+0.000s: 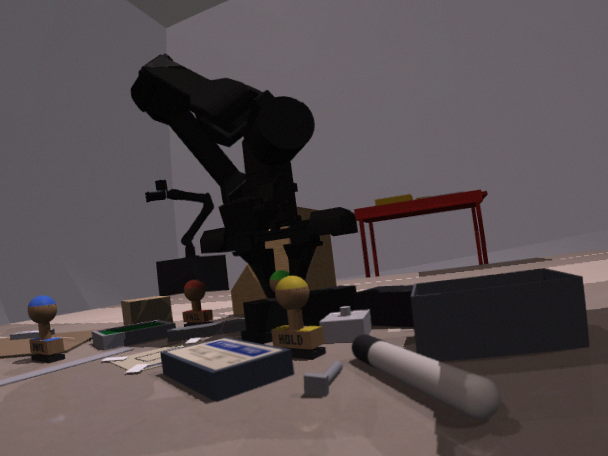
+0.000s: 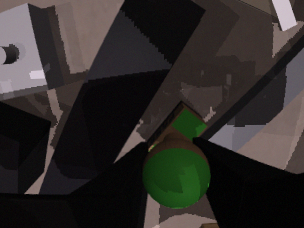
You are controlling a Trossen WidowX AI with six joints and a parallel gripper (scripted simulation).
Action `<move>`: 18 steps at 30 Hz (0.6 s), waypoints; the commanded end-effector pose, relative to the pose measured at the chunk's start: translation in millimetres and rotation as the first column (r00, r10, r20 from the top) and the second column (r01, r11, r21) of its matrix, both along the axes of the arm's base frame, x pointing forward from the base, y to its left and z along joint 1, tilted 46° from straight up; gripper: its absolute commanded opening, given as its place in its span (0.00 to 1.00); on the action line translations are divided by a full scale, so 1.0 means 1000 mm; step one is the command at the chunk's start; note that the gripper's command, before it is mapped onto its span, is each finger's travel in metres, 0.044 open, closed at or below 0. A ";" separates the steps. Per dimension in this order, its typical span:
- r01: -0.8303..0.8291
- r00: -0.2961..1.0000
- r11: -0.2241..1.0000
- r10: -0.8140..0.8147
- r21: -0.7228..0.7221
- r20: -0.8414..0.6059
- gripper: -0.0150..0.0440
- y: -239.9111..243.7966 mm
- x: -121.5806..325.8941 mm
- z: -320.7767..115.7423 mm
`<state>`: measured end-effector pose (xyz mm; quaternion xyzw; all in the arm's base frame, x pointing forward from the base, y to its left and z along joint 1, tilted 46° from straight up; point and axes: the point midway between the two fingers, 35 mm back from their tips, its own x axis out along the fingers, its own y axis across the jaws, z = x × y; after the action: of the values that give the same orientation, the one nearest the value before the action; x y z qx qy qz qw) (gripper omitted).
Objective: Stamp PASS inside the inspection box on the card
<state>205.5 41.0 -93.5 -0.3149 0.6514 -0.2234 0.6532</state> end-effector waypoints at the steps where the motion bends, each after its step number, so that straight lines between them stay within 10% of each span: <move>1: -0.001 1.000 1.000 0.001 -0.002 0.006 0.25 0.001 0.001 0.002; 18: -0.004 1.000 1.000 0.004 0.008 0.009 0.25 0.007 0.001 0.007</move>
<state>206.6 46.0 -87.2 -0.3159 0.6486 -0.2219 0.6560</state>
